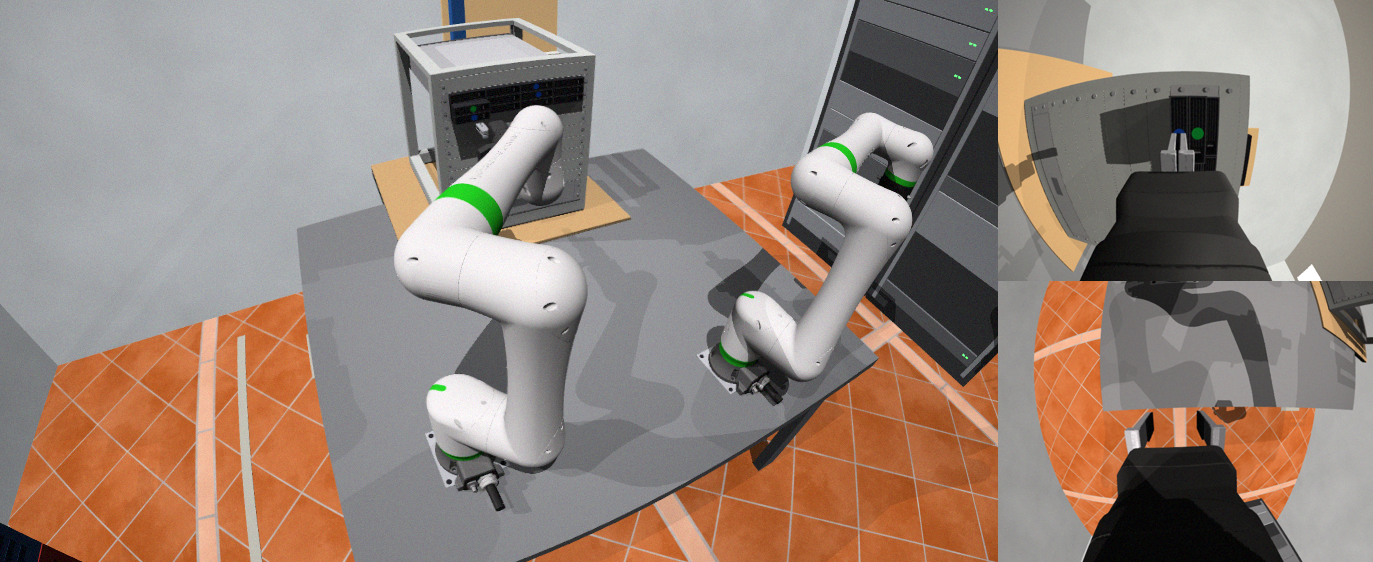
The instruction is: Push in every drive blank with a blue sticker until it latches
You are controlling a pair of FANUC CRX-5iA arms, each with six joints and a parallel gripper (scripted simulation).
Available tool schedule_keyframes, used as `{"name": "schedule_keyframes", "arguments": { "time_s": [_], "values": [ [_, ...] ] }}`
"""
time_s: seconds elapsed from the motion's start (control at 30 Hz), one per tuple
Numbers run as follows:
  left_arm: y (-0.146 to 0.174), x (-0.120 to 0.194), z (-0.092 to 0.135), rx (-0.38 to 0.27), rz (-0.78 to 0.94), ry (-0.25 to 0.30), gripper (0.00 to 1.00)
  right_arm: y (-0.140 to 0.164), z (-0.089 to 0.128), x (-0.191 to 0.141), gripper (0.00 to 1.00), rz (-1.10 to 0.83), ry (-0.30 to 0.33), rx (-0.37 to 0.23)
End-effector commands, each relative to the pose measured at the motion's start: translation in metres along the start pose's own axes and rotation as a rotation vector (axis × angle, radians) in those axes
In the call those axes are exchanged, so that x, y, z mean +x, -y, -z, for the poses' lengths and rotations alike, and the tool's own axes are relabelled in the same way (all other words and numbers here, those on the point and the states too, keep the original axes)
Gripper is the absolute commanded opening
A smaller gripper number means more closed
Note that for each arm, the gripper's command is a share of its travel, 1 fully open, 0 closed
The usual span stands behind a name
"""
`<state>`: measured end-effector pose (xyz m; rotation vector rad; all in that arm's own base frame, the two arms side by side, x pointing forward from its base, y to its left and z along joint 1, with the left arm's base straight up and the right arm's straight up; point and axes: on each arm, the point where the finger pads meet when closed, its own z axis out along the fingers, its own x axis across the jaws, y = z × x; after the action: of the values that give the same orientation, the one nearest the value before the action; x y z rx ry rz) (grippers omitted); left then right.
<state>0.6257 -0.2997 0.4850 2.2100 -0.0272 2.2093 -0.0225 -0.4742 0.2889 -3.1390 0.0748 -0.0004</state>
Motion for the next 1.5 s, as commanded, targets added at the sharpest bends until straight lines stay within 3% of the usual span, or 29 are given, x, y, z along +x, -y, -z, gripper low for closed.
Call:
{"name": "schedule_keyframes", "arguments": {
  "time_s": [0.0,0.4,1.47],
  "values": [
    [0.0,0.002,0.0,0.0,0.001,-0.002,0.0,0.0,0.001,0.0,1.0,0.0,0.0,-0.002],
    [0.0,0.002,-0.052,0.0,0.001,-0.002,0.0,0.0,0.001,0.0,1.0,0.0,0.0,-0.002],
    [0.0,0.002,-0.052,0.0,0.001,-0.002,0.0,0.0,0.001,0.0,1.0,0.0,0.0,-0.002]
  ]
}}
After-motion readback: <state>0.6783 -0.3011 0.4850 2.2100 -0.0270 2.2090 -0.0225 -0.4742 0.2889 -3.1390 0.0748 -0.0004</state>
